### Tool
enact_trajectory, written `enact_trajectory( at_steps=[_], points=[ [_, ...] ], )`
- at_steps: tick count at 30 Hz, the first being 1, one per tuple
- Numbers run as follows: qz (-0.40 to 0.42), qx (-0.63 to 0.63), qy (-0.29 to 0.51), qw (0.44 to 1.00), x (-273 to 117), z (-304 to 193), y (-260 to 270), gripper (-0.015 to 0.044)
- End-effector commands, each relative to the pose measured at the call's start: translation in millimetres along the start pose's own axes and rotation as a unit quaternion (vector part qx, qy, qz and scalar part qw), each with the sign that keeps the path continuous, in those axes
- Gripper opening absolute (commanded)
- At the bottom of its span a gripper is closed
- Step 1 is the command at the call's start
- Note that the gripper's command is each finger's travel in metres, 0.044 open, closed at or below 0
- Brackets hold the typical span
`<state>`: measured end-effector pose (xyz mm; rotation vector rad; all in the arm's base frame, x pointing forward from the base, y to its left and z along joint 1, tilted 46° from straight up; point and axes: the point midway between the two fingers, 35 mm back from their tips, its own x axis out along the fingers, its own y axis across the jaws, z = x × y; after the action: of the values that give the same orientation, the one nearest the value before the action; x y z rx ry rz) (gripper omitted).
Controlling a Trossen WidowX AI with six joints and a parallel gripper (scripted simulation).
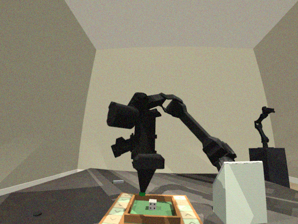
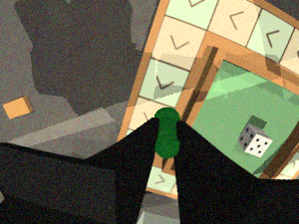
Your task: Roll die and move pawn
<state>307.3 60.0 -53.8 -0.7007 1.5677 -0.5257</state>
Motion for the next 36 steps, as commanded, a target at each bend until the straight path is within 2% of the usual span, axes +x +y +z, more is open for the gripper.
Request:
enact_trajectory(
  at_steps=[1, 21, 26, 36],
  points=[
    [0.002, 0.001, 0.002, 1.0, 6.5, -14.3, 6.2, 0.0],
    [-0.001, 0.0, 0.005, 1.0, 39.6, -89.3, 22.7, 0.0],
    [-0.001, 0.0, 0.005, 1.0, 43.5, -91.8, 22.9, 0.0],
    [-0.002, 0.0, 0.005, 1.0, 76.1, -92.4, 22.3, 0.0]
  ],
)
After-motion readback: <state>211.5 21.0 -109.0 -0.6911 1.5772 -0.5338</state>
